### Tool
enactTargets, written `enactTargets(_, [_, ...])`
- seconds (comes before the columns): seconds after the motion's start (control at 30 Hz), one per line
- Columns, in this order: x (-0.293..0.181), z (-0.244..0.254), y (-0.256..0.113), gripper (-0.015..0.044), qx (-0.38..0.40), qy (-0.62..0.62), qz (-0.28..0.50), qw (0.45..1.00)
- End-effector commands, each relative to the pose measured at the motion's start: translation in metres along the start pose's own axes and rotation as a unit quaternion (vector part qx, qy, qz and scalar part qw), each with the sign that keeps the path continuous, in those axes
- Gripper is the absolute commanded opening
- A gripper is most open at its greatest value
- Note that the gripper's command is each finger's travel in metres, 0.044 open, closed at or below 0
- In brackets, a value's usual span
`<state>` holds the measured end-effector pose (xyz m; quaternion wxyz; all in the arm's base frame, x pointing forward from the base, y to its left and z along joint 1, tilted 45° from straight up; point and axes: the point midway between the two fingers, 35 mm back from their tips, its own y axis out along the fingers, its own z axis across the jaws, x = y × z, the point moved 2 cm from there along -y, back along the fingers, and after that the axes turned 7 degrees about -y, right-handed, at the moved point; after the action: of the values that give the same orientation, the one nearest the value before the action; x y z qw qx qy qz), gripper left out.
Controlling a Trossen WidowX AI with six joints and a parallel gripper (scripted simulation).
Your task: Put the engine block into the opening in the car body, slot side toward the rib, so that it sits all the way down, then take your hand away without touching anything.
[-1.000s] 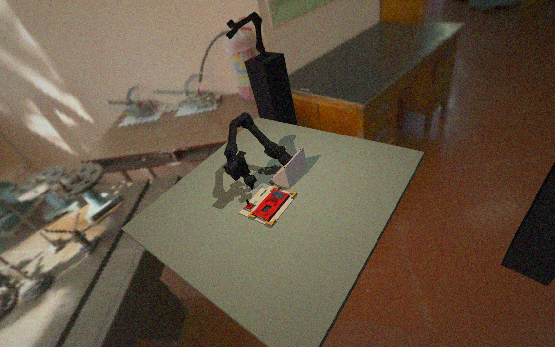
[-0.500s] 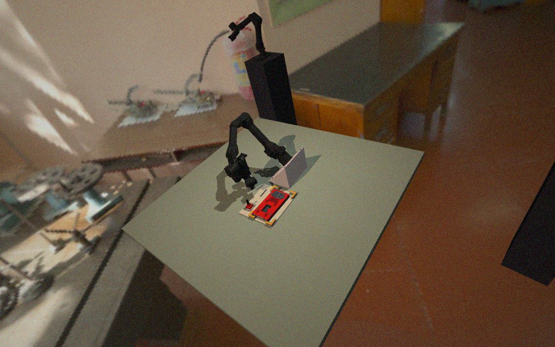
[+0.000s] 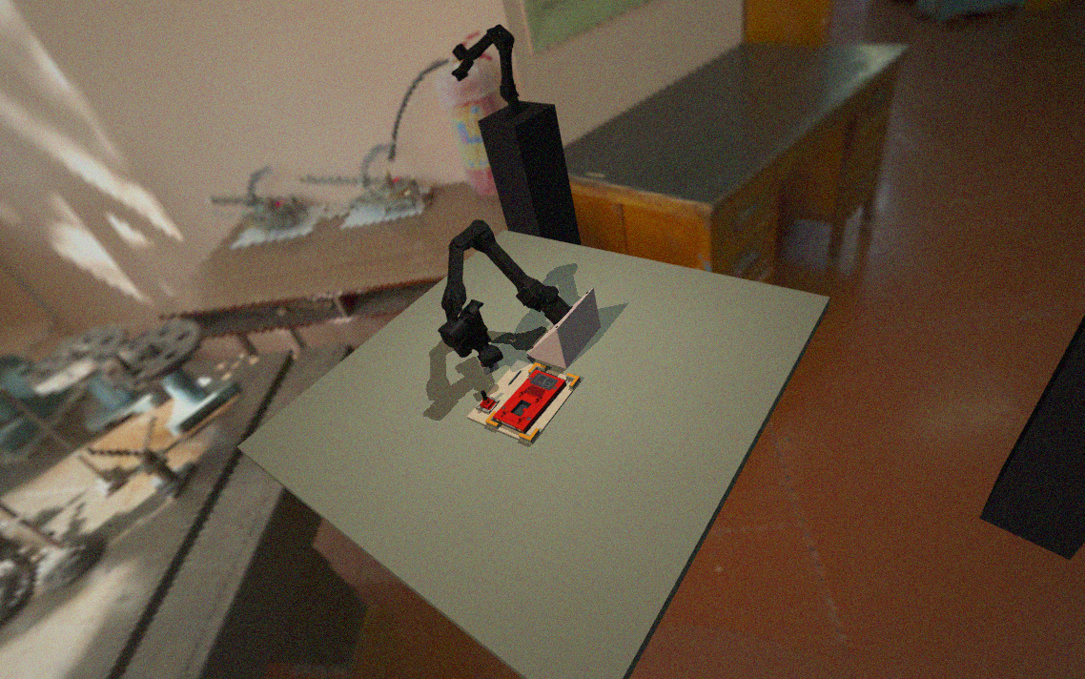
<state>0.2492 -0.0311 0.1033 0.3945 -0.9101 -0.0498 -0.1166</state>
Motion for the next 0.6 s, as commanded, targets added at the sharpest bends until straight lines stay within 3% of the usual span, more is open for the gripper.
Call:
enactTargets(0.0, [0.001,0.001,-0.004,0.0,0.0,-0.004,-0.001,1.0])
enactTargets(0.57, [0.006,0.006,-0.056,0.0,0.008,-0.015,-0.002,1.0])
